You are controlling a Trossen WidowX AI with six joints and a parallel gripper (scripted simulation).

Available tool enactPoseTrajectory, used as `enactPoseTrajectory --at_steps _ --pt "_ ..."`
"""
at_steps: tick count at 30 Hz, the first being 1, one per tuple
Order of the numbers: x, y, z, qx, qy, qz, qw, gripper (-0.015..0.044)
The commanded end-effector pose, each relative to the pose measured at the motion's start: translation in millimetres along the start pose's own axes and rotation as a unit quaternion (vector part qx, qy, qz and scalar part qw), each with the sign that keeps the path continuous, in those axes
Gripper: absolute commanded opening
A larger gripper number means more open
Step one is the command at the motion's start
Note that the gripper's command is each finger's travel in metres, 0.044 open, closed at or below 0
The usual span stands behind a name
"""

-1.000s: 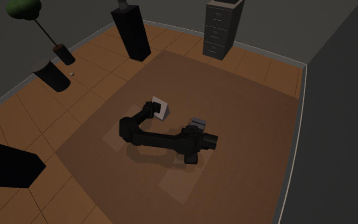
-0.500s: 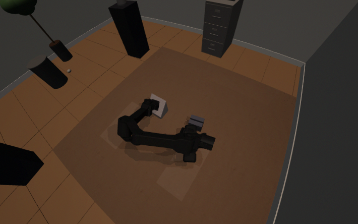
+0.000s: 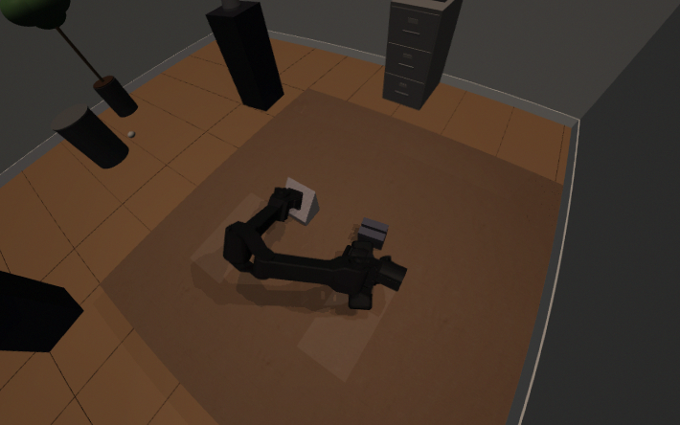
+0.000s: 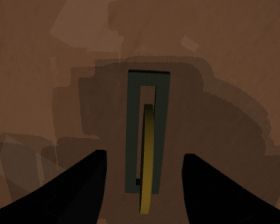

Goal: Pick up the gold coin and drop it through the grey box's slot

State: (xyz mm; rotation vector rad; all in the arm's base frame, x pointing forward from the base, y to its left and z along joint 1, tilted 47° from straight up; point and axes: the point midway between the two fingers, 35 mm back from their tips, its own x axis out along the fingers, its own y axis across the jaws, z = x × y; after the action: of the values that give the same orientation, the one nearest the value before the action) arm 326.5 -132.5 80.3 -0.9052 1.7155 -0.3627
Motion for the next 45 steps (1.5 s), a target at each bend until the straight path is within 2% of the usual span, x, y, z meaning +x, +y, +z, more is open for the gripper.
enactPoseTrajectory --at_steps 1,9,15,27,45 --pt "6.7 -0.1 0.0 -0.003 0.0 -0.002 1.0 0.0161" --pt "17.1 -0.3 -0.7 -0.003 0.001 -0.003 1.0 0.0161" --pt "17.1 -0.3 -0.7 -0.003 0.001 -0.003 1.0 0.0003" --pt "15.5 -0.3 -0.4 -0.003 0.001 -0.003 1.0 0.0" --pt "-29.7 -0.1 3.8 -0.003 -0.001 0.0 1.0 0.0"
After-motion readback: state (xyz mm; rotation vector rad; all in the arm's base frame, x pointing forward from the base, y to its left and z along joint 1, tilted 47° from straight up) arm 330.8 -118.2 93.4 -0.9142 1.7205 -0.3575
